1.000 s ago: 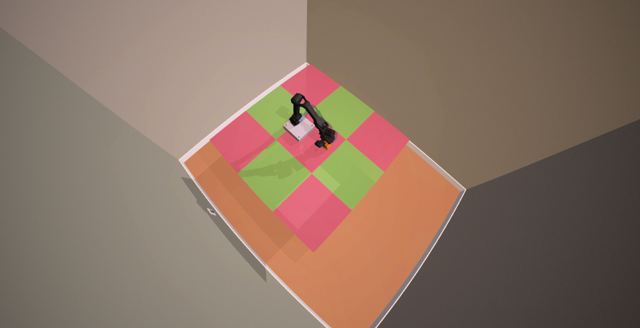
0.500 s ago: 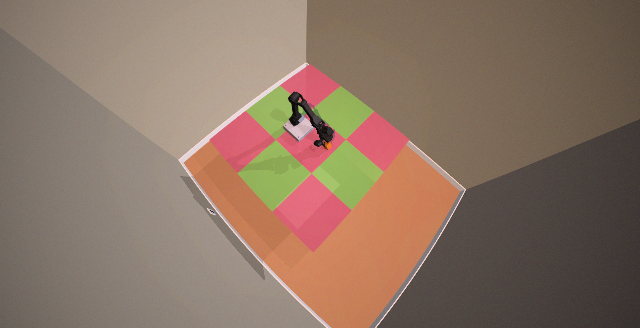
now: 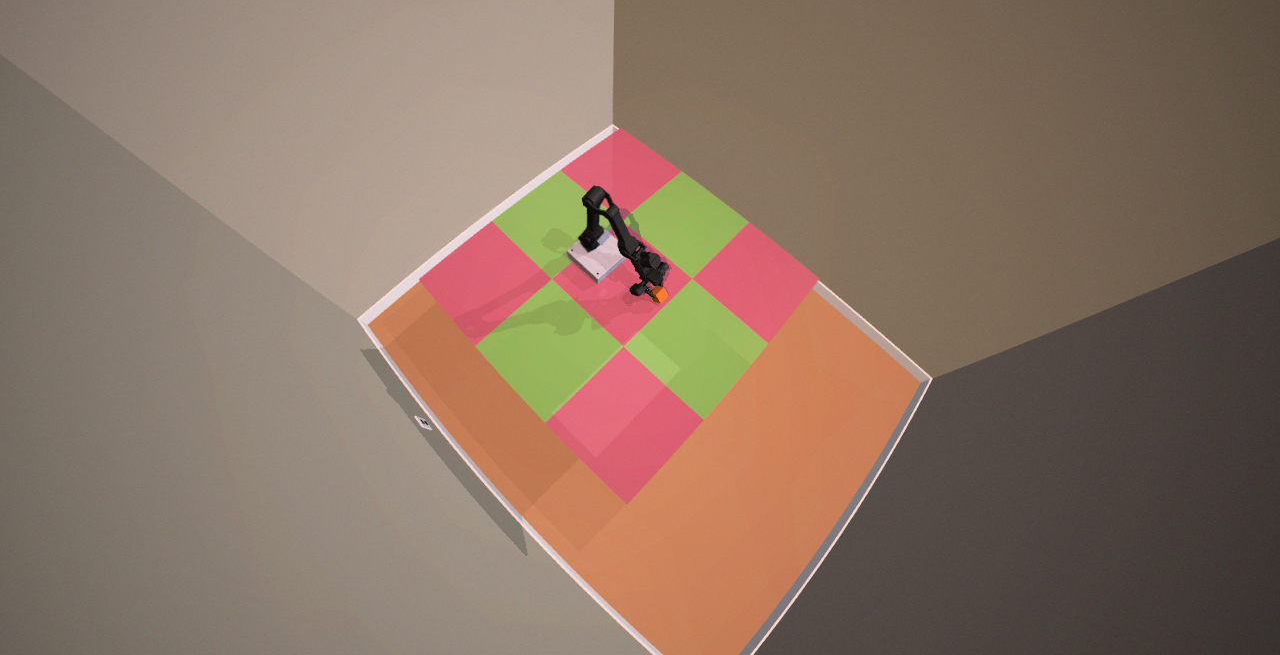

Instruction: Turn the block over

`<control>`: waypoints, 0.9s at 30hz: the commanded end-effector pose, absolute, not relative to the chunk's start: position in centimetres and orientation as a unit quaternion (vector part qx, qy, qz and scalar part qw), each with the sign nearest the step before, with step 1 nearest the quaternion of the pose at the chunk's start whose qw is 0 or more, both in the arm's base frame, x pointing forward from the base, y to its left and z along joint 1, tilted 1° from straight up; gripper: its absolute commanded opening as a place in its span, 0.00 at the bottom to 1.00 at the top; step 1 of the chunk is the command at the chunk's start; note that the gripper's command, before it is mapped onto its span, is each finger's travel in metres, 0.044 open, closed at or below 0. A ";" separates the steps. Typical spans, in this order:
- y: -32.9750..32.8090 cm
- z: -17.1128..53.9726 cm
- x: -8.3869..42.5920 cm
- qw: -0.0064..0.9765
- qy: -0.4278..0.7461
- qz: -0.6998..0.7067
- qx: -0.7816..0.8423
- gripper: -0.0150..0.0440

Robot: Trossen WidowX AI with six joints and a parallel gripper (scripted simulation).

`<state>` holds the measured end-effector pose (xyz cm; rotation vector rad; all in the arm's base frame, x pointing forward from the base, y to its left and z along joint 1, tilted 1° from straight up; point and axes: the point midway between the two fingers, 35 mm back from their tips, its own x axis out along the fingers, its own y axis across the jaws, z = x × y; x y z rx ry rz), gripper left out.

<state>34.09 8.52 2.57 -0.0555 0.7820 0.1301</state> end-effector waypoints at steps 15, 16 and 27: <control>8.1 1.6 32.8 0.963 0.262 0.065 -0.022 0.25; 8.0 1.6 32.6 0.964 0.255 0.065 -0.021 0.25; 7.9 2.1 32.2 0.972 0.224 0.064 -0.017 0.25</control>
